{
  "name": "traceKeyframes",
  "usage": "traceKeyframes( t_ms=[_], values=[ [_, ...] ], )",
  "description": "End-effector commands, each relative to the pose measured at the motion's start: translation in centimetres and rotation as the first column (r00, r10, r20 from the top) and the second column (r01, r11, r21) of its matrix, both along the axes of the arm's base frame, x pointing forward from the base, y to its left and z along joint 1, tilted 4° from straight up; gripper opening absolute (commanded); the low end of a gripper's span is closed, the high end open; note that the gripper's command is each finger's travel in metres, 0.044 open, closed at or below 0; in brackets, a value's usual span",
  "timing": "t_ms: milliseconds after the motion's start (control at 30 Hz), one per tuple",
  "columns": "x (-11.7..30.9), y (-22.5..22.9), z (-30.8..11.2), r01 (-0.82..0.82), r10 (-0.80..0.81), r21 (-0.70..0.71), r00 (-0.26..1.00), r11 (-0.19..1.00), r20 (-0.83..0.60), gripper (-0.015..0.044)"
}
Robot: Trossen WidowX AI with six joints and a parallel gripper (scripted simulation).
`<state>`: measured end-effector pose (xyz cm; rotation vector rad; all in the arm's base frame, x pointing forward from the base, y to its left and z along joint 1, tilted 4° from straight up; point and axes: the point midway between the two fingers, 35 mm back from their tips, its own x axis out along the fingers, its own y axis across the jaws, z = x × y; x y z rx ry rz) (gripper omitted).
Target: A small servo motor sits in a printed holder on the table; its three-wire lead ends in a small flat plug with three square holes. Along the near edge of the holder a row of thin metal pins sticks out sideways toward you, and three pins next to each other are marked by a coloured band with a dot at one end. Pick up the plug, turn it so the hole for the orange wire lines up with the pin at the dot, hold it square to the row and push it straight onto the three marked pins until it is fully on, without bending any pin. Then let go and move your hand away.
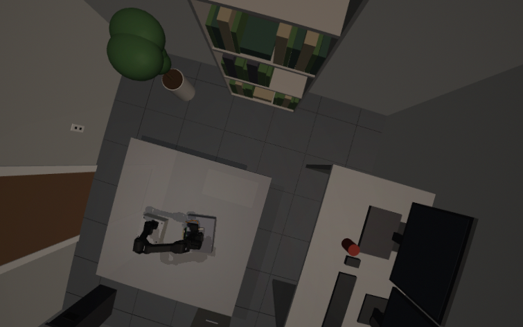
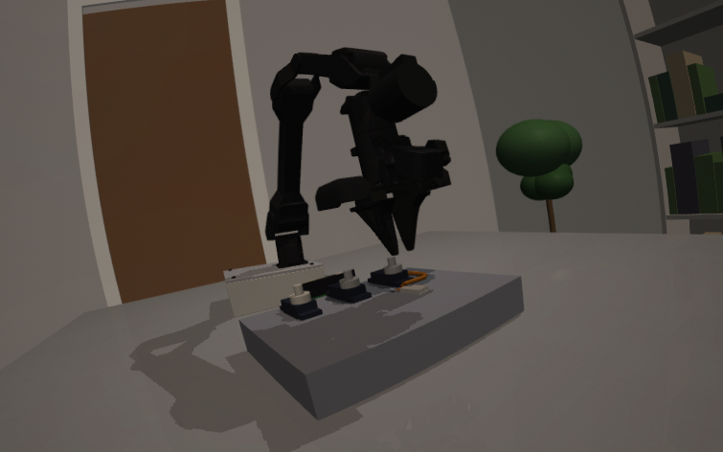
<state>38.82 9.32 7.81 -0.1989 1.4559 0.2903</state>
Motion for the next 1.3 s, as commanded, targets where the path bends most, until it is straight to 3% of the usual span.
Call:
traceKeyframes(
  t_ms=[0,867,967,1267],
  values=[
    [-0.5,0.6,-1.2,-0.024,0.023,-0.009,0.996,1.000,-0.081,0.0115],
    [-0.5,0.8,-5.2,-0.024,0.023,-0.009,0.996,1.000,-0.081,0.0115],
    [-0.5,0.8,-5.2,-0.024,0.023,-0.009,0.996,1.000,-0.081,0.0036],
    [-0.5,0.8,-5.1,-0.024,0.023,-0.009,0.996,1.000,-0.081,0.0000]
  ],
)
